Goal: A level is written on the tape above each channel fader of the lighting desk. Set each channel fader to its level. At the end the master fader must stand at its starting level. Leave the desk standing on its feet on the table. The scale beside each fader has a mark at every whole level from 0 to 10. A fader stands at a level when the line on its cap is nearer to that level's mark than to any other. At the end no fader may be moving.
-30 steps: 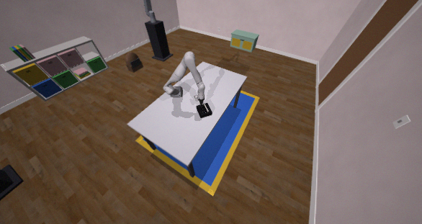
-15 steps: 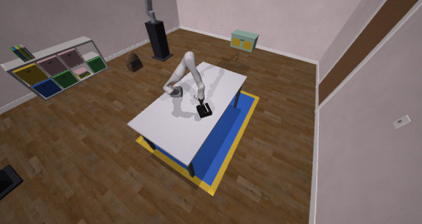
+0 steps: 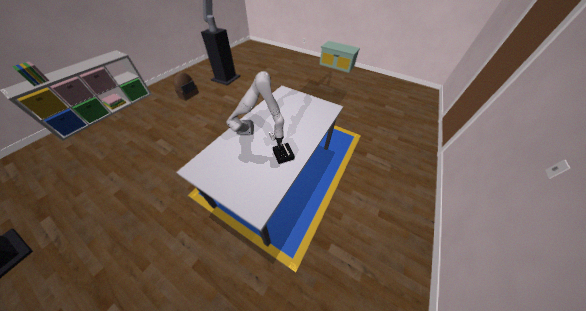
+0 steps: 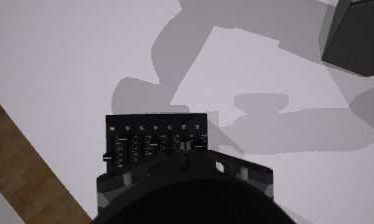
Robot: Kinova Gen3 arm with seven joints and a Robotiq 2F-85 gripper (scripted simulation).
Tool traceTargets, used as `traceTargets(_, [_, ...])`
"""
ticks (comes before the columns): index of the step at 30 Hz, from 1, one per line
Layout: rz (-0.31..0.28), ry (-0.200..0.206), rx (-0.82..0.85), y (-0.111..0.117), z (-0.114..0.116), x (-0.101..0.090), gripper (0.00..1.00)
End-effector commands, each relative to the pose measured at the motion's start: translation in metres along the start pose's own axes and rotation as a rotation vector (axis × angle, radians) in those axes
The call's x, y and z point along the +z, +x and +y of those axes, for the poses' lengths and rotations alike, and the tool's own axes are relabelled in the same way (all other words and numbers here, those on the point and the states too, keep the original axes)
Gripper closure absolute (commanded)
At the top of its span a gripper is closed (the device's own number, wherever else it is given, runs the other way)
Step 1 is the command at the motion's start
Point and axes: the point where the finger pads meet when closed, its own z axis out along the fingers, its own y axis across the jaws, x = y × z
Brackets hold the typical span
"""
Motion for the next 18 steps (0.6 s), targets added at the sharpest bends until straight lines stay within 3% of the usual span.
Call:
traceTargets(1, [-0.002,0.000,0.013,0.001,0.000,-0.006,1.00])
traceTargets(18, [-0.002,0.000,0.013,0.001,0.000,-0.039,1.00])
